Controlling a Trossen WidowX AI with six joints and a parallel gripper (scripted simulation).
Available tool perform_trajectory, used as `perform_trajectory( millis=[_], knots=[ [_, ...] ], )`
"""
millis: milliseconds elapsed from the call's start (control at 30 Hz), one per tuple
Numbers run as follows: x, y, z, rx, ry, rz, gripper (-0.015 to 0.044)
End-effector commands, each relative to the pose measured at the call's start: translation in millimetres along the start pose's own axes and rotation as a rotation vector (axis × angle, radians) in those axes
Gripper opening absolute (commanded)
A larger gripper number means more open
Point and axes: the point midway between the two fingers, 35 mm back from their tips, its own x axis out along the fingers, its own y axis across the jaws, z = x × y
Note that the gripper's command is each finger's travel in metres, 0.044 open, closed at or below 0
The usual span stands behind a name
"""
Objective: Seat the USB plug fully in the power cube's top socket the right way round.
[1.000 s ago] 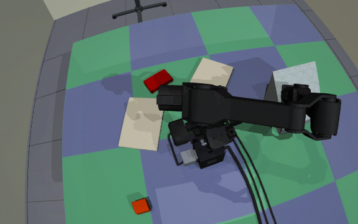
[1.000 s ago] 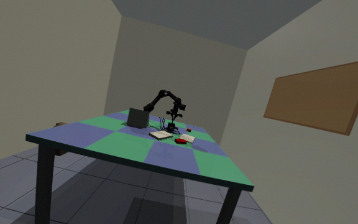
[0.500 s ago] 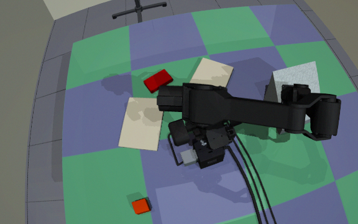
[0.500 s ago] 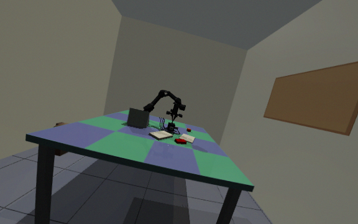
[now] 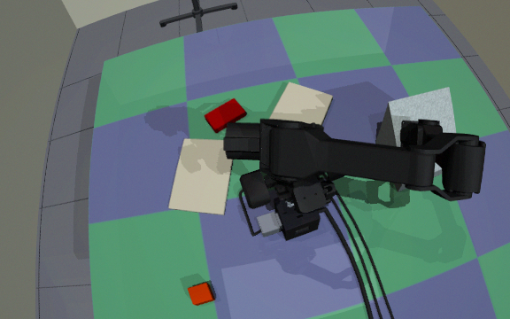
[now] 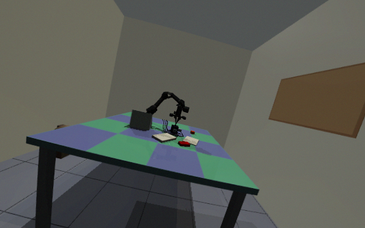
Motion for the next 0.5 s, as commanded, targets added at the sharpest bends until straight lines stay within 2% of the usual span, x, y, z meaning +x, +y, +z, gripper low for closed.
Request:
perform_trajectory(
  millis=[0, 467],
  knots=[
    [1.0, -0.2, 0.0, 0.003, -0.003, -0.001, 0.0],
    [2.7, -0.2, 0.0, 0.003, -0.003, -0.001, 0.0]
  ],
)
